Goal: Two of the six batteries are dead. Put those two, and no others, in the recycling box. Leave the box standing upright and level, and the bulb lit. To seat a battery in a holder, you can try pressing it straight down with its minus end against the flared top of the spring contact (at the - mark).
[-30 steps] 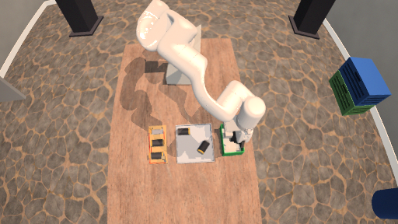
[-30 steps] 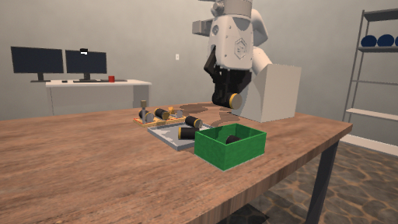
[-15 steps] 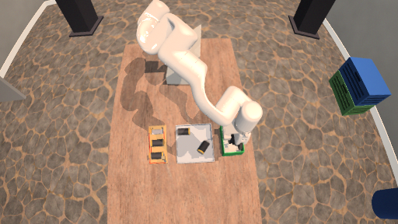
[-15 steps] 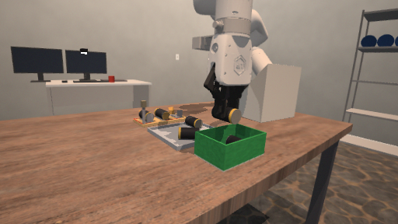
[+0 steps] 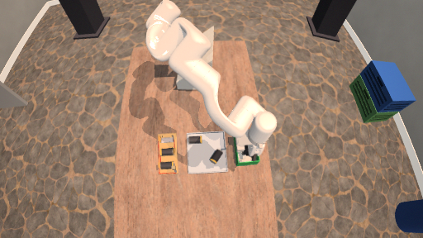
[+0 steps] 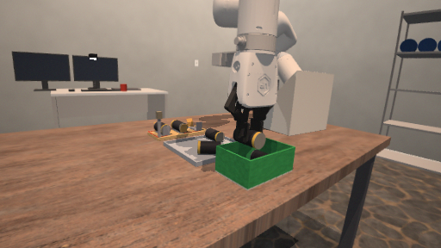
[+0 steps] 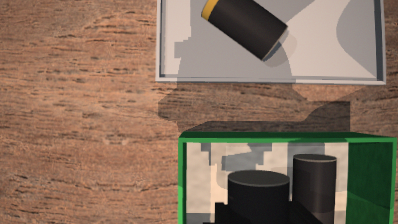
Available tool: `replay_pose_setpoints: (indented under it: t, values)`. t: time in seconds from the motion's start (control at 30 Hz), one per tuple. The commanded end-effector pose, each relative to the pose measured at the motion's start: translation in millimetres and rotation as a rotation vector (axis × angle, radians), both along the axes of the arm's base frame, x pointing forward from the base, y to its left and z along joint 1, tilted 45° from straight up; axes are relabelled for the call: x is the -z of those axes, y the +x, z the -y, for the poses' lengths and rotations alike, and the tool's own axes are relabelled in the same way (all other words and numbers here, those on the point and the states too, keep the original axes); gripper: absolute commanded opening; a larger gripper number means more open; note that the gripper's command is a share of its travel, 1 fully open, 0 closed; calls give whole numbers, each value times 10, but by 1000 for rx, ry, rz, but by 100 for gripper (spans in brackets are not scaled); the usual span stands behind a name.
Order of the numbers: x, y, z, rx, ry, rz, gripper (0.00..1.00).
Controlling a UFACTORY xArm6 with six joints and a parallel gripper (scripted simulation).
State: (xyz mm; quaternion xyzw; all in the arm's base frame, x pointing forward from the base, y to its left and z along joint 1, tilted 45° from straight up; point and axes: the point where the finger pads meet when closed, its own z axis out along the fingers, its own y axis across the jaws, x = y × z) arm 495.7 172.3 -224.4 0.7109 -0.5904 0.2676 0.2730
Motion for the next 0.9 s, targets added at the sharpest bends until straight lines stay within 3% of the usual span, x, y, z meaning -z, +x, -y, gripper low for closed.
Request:
replay_pose_setpoints:
  t: [0.0,0.63,0.87]
  values:
    - [-11,18,-20,-2,3,3,28]
    - [-1,26,-15,-2,3,3,28]
    - [154,40,138,-2,3,3,28]
